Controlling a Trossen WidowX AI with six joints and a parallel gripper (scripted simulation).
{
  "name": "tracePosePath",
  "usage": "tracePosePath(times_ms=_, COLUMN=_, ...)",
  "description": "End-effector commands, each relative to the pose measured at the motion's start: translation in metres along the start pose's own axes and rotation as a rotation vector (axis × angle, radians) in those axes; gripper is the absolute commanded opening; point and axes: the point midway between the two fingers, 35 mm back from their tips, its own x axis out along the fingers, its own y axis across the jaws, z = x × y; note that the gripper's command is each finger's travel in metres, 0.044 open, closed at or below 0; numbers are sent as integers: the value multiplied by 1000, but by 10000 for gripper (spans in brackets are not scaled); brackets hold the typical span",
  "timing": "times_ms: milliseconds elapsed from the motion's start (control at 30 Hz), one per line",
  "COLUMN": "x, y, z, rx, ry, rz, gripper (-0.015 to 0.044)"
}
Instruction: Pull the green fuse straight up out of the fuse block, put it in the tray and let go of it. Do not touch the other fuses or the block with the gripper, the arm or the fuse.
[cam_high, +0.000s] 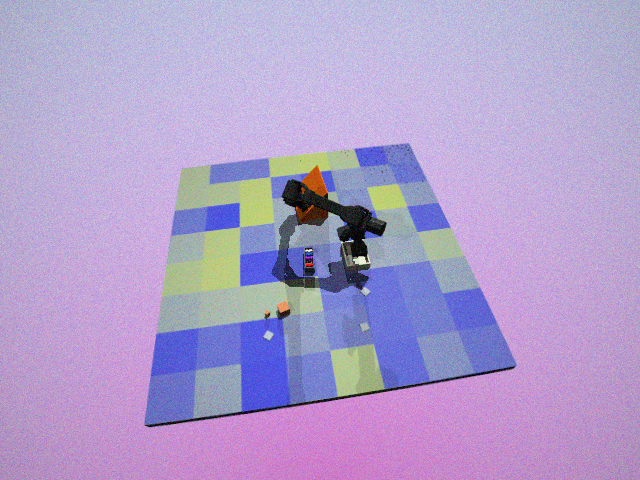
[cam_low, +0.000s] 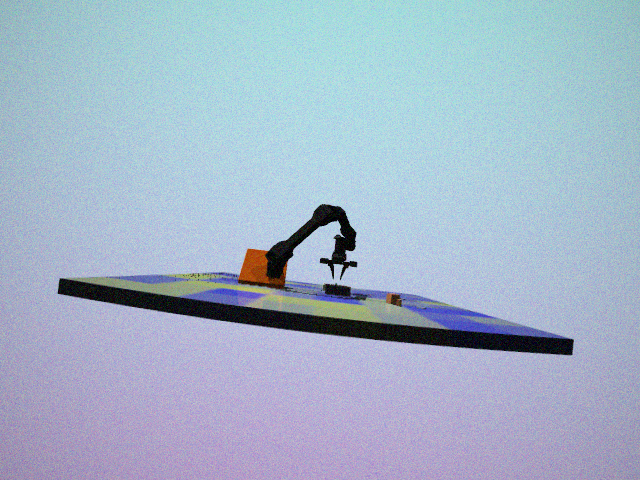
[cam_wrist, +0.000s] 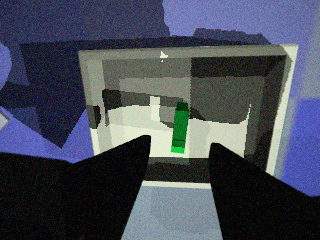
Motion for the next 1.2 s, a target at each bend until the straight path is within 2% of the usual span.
tracePosePath(times_ms=0, x=0, y=0, z=0, rx=1, ry=0, rz=-1, gripper=263)
tracePosePath(times_ms=100, x=-3, y=0, z=0, rx=0, ry=0, rz=-1, gripper=330)
tracePosePath(times_ms=233, x=-37, y=-1, z=0, rx=-4, ry=-1, rz=1, gripper=330)
tracePosePath(times_ms=1167, x=-35, y=0, z=0, rx=-7, ry=-1, rz=3, gripper=330)
